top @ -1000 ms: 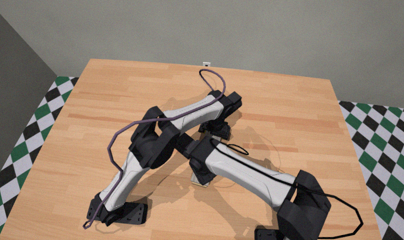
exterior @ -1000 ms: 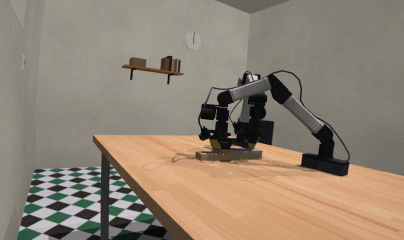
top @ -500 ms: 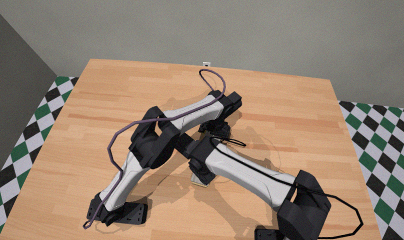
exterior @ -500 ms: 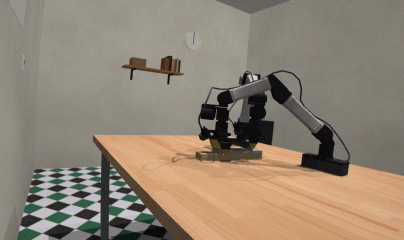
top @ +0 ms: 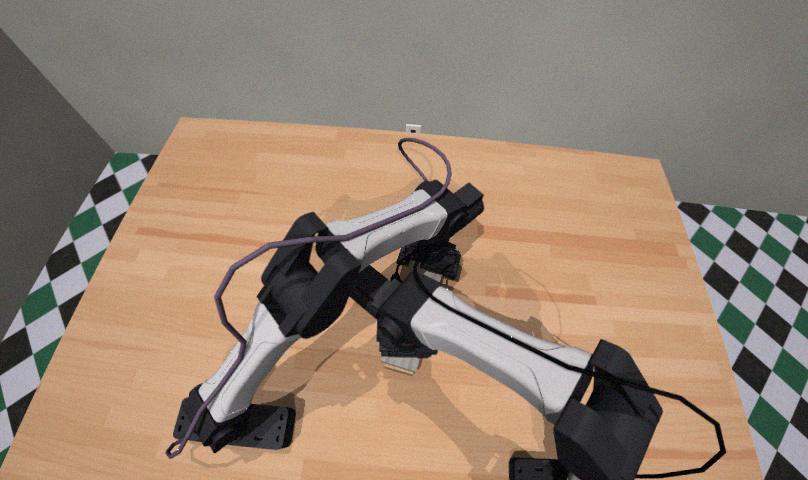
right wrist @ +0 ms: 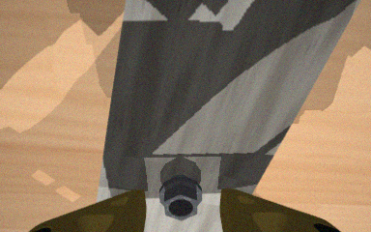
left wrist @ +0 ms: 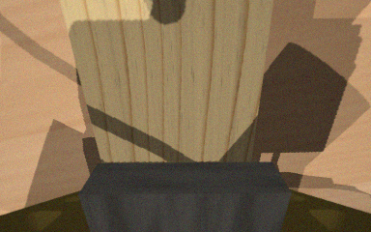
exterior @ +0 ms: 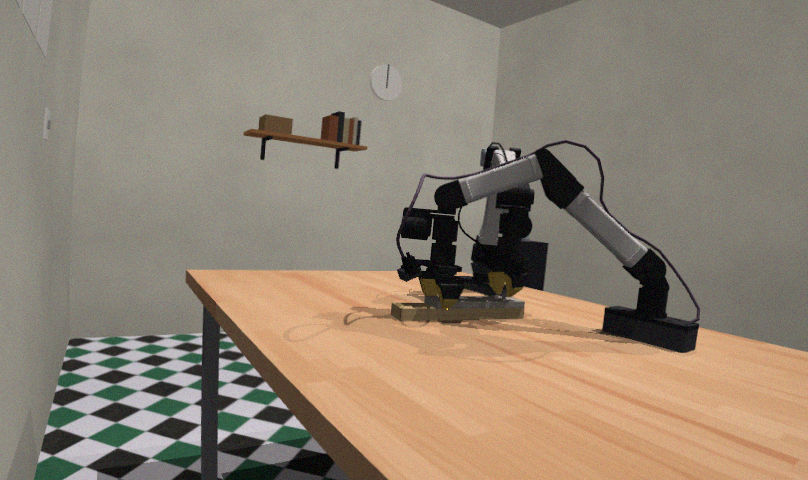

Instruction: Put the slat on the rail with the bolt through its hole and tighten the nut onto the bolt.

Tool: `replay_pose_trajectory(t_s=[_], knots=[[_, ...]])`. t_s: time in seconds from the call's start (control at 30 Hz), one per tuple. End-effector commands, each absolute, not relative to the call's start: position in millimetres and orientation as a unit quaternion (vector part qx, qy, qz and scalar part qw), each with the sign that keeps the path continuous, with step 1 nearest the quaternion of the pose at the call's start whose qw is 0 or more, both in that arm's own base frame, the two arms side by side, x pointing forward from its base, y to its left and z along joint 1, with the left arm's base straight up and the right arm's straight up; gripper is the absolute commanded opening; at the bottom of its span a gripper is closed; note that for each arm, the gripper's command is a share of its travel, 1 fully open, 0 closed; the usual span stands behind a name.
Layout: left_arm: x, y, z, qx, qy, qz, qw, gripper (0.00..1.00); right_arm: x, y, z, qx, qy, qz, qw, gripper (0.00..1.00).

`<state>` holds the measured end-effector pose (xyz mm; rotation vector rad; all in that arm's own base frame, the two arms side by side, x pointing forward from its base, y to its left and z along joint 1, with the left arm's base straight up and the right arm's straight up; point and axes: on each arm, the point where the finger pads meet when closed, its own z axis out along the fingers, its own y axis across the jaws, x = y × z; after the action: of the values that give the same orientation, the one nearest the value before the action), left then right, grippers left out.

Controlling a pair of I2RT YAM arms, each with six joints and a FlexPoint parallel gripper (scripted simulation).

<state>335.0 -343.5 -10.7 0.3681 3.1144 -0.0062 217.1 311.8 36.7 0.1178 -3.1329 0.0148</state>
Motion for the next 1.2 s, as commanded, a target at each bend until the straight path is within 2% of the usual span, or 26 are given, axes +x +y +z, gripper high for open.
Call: replay_pose_trajectory(t_s=[0.0,0.53,0.6,0.97,1.17], knots=[[338.0,-345.3,-3.8,0.117,0.993,-0.008,0.010,0.67,220.2,317.5,56.0,0.184,-0.983,-0.011,-0.009,0.36],[338.0,-345.3,-3.8,0.117,0.993,-0.008,0.010,0.67,220.0,317.7,57.6,0.605,-0.796,-0.006,-0.013,0.36],[338.0,-345.3,-3.8,0.117,0.993,-0.008,0.010,0.67,220.0,317.7,57.6,0.605,-0.796,-0.006,-0.013,0.36],[338.0,-345.3,-3.8,0.117,0.993,-0.008,0.010,0.67,220.5,318.2,58.8,0.842,-0.539,-0.001,-0.016,0.36],[338.0,-345.3,-3.8,0.117,0.993,-0.008,0.010,0.67,219.2,316.4,57.3,0.892,-0.451,-0.002,-0.018,0.36]])
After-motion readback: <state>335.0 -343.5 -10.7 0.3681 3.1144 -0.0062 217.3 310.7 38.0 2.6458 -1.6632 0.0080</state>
